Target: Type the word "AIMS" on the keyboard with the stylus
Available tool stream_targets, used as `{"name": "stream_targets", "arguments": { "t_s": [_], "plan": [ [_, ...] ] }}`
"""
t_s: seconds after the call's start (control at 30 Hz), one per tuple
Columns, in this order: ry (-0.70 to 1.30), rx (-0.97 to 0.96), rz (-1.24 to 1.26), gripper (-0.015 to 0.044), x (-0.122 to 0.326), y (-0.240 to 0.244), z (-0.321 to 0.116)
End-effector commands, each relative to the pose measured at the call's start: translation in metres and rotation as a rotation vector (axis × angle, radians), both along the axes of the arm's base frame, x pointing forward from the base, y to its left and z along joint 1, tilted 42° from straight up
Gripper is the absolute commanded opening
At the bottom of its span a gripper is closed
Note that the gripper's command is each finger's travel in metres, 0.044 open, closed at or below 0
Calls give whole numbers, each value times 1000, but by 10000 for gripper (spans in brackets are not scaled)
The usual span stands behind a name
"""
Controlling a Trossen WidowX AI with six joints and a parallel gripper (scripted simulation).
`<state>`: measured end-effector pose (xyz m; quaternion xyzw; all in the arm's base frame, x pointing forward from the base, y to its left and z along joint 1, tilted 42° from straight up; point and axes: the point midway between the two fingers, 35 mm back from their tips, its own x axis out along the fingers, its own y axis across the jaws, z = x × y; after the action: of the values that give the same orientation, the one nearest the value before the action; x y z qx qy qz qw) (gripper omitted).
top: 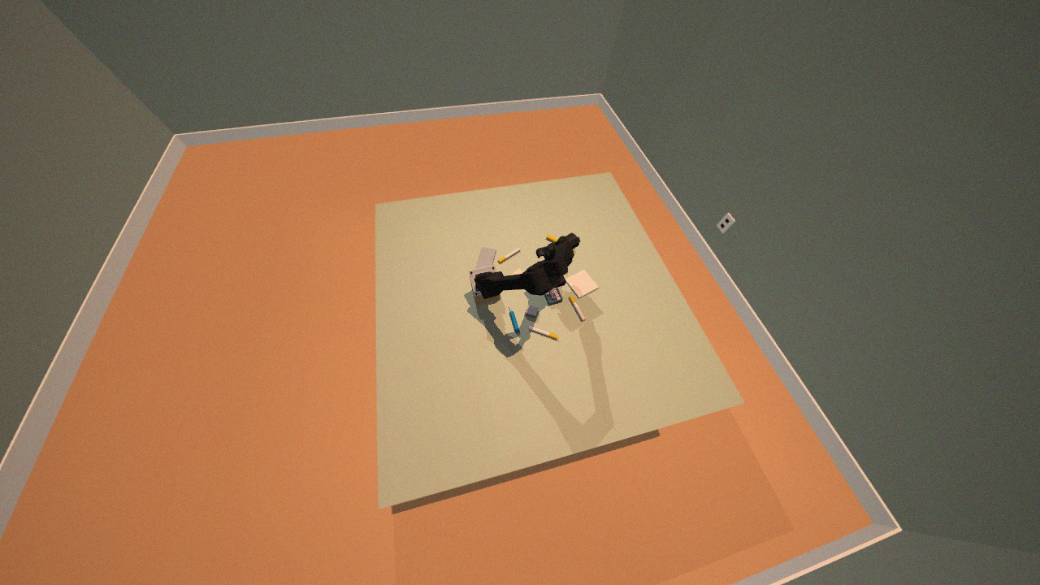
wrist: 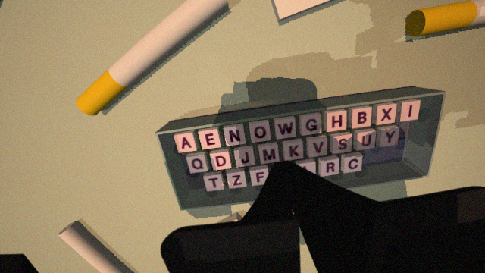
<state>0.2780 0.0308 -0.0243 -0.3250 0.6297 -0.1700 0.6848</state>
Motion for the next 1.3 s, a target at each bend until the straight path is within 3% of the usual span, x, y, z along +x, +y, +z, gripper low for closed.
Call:
{"name": "stream_targets", "arguments": {
  "t_s": [0.0, 0.37, 0.57, 0.93, 1.1, 1.27],
  "plan": [
    [2, -6, 3, 0, 1, -13, 11],
    [2, -5, 3, 0, 2, -15, 13],
    [2, -8, 3, 0, 12, -57, 51],
    [2, -8, 3, 0, 12, -57, 51],
    [4, -7, 3, 0, -18, -46, 35],
    [4, -7, 3, 0, -20, -45, 35]
  ]
}}
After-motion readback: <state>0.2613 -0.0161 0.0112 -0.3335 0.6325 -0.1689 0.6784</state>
